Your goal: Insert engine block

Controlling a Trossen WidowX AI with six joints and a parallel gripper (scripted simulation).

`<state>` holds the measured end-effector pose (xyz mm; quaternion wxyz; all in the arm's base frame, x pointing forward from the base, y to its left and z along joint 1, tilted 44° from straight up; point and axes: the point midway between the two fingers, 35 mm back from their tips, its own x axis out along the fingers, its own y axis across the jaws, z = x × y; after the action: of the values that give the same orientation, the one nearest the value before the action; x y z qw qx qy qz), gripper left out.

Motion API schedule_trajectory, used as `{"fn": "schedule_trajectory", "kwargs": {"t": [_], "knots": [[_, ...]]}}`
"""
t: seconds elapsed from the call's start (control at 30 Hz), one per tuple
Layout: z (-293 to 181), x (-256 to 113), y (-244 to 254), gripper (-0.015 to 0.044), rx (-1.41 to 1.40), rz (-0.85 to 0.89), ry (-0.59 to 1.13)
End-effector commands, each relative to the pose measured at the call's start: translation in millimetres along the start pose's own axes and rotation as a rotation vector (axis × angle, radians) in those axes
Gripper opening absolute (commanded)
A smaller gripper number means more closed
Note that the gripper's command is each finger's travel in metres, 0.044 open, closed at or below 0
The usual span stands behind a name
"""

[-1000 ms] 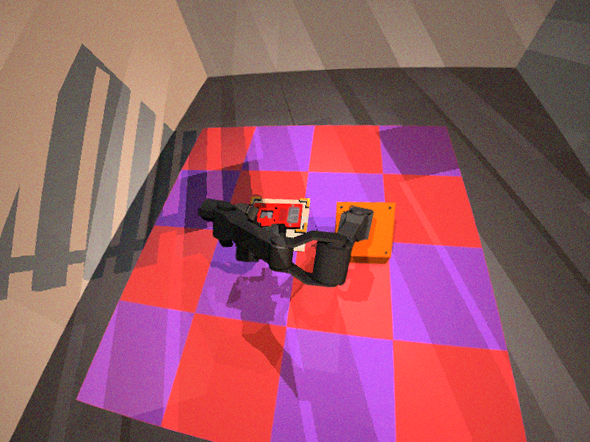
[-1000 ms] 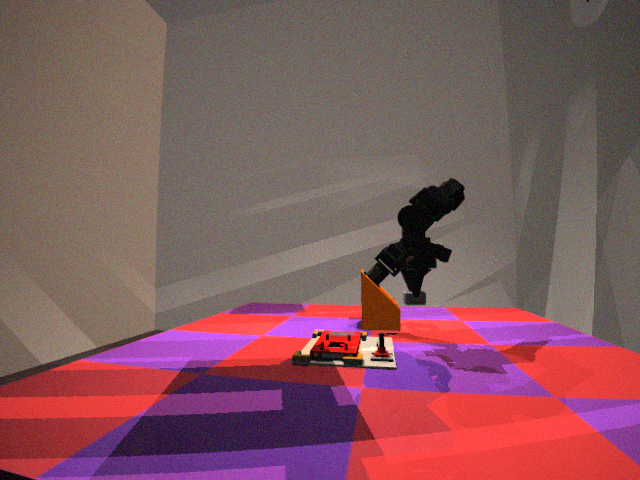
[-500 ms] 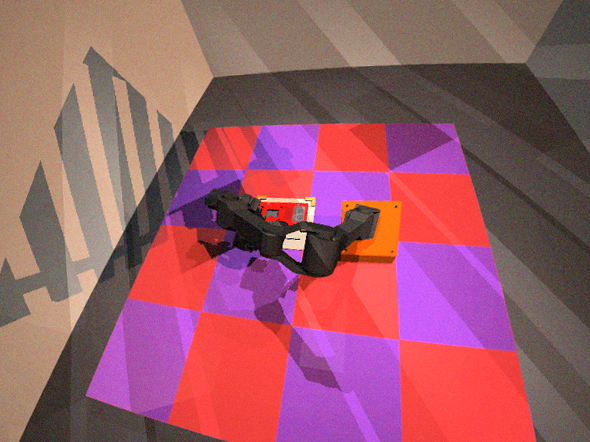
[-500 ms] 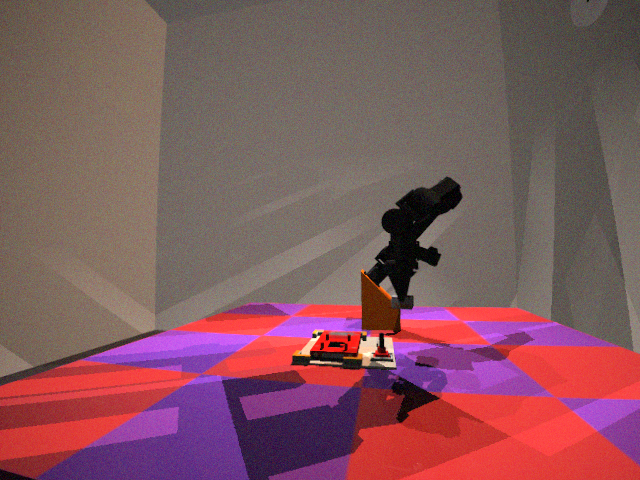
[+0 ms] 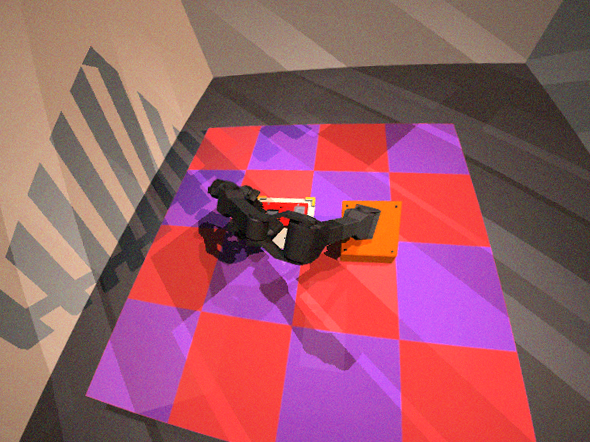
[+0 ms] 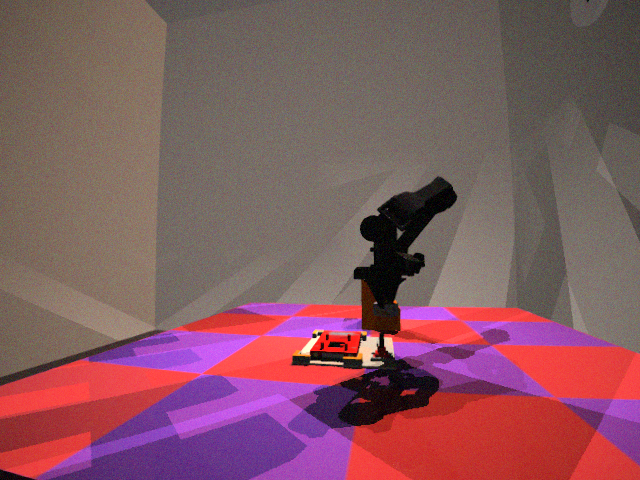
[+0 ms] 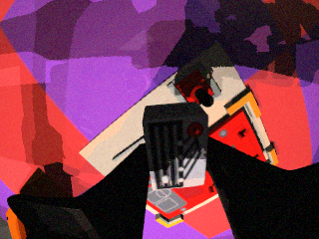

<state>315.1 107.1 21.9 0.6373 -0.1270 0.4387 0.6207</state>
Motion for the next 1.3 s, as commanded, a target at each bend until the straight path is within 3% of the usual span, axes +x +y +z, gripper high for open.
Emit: {"fn": "schedule_trajectory", "kwargs": {"t": [0.0,1.27], "knots": [[-8.7,3.6,-12.1,0.0,0.115,-0.008,0.001],[-92.6,50.3,-76.9,0.0,0.982,-0.007,-0.003]]}}
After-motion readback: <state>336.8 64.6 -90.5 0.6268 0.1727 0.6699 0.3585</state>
